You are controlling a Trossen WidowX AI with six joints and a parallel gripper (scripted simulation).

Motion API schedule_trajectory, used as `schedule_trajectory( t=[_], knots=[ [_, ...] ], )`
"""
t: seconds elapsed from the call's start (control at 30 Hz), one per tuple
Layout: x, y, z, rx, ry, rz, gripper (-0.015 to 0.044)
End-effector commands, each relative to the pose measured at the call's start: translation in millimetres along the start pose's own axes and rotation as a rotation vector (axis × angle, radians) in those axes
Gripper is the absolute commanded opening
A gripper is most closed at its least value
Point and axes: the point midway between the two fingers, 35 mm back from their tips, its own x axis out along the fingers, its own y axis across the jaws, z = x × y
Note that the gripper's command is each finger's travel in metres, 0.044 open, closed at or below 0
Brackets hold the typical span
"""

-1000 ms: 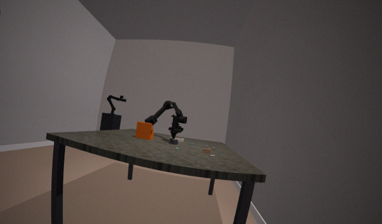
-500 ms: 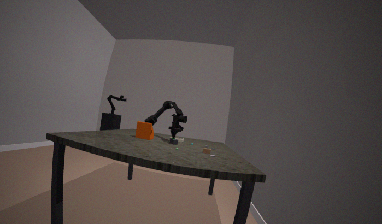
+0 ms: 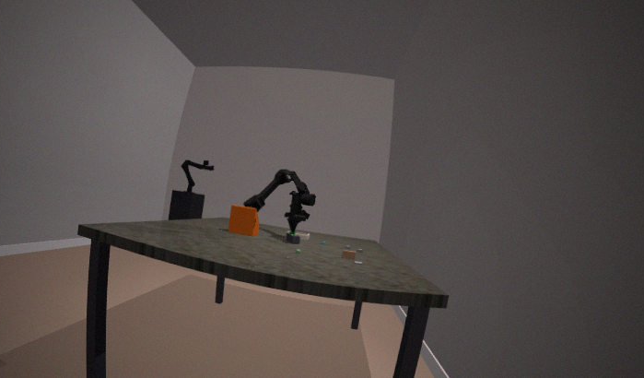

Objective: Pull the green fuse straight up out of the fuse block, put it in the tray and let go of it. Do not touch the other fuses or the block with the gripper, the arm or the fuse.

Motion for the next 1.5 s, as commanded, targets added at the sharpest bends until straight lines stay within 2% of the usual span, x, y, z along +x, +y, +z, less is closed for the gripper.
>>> schedule_trajectory(
  t=[0.0,1.47],
  knots=[
    [-3.3,0.1,0.6,-0.007,0.001,-0.004,0.0000],
    [-31.3,0.2,0.1,-0.004,0.001,-0.003,0.0000]
  ],
)
